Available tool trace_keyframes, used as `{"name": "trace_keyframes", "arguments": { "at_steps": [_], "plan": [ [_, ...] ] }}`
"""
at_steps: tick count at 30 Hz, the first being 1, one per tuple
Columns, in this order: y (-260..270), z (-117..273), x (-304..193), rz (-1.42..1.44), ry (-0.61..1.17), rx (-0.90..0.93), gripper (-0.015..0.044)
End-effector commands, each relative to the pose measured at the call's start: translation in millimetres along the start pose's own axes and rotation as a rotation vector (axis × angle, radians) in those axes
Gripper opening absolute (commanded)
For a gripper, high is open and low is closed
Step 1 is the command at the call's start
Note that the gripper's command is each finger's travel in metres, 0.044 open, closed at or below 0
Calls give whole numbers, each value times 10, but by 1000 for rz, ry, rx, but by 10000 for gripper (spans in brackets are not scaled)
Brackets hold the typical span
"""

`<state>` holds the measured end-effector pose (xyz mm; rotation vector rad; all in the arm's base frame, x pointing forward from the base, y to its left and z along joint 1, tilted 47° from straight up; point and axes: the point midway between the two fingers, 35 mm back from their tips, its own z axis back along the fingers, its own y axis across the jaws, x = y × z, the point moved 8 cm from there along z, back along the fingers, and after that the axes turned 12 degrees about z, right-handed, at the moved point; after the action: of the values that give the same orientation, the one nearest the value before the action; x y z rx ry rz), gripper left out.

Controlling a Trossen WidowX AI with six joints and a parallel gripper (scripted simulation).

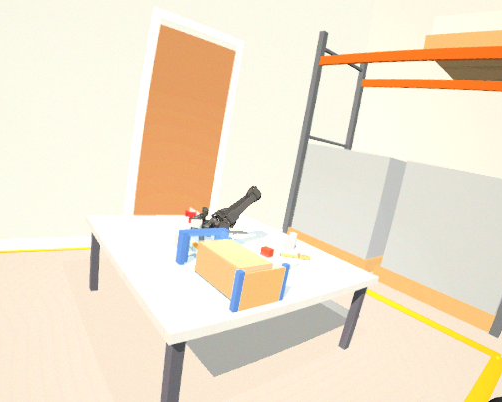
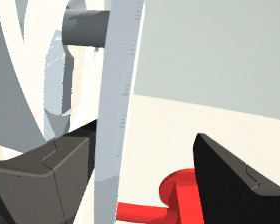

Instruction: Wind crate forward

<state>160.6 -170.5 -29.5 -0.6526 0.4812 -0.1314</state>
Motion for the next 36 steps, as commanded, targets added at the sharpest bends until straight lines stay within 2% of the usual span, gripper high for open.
{"name": "trace_keyframes", "arguments": {
  "at_steps": [1, 9, 25, 29, 33, 36],
  "plan": [
    [-3, 125, 32, 0, -5, 2, 240],
    [8, 1075, 0, 1, -1, 2, 240],
    [-19, 1101, -7, 1, -1, 2, 240],
    [-337, 1100, -33, 3, -6, 4, 240],
    [-873, 1077, -181, 4, 2, -6, 240],
    [-976, 1070, -226, 4, 6, -10, 240]
  ]
}}
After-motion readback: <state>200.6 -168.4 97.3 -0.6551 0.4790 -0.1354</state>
